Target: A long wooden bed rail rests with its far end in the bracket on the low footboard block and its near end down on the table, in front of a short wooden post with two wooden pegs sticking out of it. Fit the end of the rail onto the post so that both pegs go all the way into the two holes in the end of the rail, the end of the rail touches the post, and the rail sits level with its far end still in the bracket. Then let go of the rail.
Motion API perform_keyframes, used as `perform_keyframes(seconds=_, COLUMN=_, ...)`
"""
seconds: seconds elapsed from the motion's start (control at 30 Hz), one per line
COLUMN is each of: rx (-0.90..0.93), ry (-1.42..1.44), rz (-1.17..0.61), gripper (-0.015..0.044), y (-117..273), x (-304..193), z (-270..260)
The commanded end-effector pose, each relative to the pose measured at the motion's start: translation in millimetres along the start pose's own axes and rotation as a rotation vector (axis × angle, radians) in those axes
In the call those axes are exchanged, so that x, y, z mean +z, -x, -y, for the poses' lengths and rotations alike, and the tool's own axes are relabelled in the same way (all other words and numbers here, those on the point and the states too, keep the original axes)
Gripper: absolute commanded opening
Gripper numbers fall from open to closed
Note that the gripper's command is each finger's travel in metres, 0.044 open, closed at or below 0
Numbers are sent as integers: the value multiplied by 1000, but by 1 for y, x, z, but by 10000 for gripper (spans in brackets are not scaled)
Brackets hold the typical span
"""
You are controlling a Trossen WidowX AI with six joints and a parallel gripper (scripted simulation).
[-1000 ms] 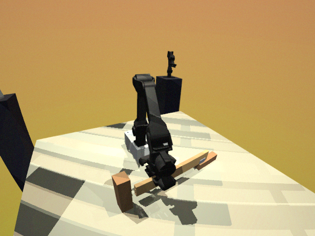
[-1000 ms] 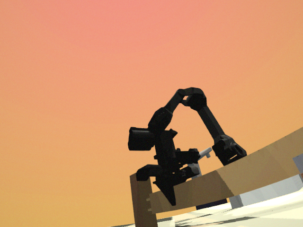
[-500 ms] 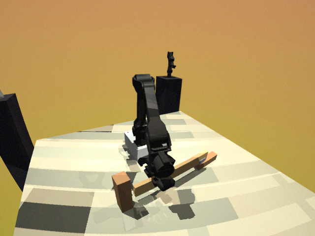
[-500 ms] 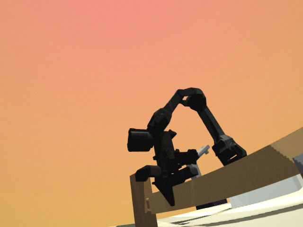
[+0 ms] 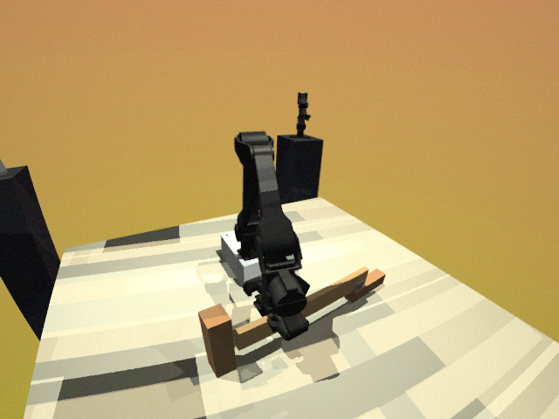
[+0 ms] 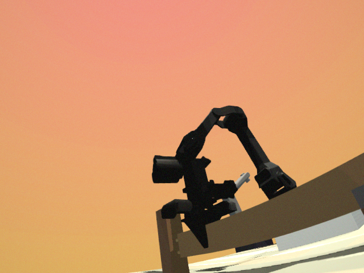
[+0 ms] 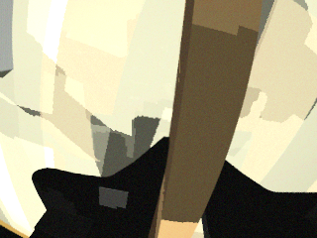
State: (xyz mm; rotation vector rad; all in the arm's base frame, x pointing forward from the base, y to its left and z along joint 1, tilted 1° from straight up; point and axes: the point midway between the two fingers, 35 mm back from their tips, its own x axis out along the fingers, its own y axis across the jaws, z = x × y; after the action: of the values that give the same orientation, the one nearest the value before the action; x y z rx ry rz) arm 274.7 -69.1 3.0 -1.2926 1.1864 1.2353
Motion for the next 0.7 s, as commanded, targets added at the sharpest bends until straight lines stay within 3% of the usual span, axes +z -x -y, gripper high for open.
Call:
perform_keyframes(seconds=0.0, rx=-3, ry=3, rz=0, gripper=0, y=1, x=-1, z=1)
perform_keyframes(seconds=0.67, rx=-3, ry=3, rz=0, gripper=0, y=1, x=-8, z=1)
